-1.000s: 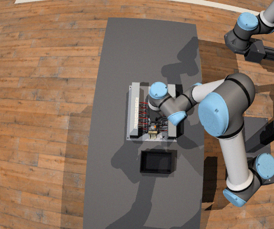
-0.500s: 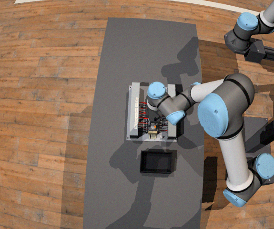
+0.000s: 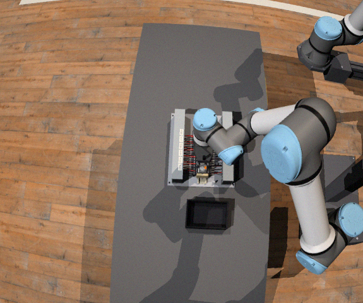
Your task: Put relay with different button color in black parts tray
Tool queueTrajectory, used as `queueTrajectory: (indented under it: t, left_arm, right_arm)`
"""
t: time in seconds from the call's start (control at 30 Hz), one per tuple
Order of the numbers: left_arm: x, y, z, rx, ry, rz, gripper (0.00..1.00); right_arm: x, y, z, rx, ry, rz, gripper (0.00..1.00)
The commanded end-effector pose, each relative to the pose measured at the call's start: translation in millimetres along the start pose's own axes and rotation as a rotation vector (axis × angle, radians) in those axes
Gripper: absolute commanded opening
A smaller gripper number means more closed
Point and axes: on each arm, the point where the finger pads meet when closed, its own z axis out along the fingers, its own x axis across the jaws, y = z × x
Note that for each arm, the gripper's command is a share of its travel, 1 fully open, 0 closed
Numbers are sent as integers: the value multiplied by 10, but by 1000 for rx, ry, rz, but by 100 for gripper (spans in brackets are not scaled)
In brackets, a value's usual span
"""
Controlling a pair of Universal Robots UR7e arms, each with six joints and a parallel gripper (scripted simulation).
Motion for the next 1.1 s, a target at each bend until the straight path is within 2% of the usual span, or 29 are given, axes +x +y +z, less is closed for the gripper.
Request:
queueTrajectory:
  t: [0.0,1.07]
  left_arm:
    - [5,6,-8,-2,0,0,0]
    - [19,6,-10,-2,-51,0,0]
  right_arm:
    - [1,3,-4,-1,0,0,100]
    - [1,3,-4,-1,0,0,100]
